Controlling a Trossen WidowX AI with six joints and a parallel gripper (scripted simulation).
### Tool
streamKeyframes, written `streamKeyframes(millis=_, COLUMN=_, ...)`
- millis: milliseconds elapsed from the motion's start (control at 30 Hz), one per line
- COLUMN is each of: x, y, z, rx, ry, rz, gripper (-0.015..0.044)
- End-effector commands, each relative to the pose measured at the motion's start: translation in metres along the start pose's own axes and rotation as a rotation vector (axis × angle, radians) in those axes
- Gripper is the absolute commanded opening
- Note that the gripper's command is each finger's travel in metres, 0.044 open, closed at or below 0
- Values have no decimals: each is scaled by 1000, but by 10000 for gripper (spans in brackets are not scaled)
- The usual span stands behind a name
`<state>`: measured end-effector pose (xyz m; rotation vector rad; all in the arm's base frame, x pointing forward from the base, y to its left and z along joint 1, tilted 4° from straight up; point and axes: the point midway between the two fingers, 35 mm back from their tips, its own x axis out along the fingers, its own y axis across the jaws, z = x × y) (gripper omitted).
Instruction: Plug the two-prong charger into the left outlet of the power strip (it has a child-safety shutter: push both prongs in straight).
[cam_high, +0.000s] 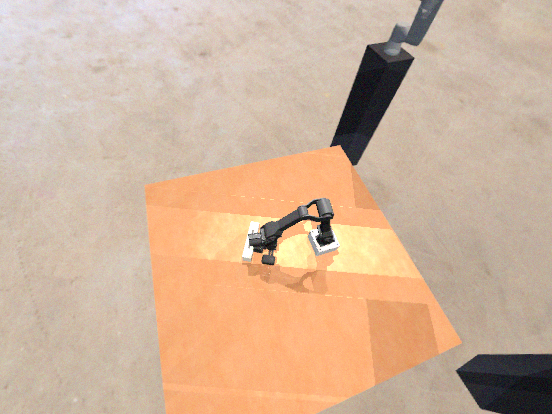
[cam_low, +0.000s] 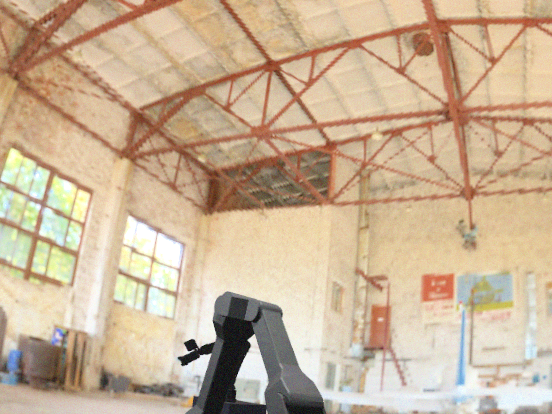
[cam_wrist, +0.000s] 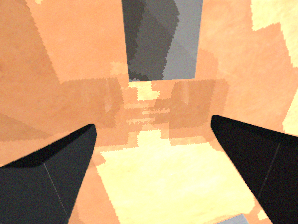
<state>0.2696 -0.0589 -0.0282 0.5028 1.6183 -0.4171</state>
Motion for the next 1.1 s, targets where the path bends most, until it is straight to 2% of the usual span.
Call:
streamKeyframes(millis=0, x=-17, y=0, z=6, rx=-8, ry=-137, rz=-10, gripper=440)
streamKeyframes(millis=267, x=-76, y=-1, z=15, rx=6, ry=-582, rz=2, gripper=440)
streamKeyframes(millis=1067, x=-77, y=-1, z=15, rx=7, ry=-592, rz=3, gripper=440)
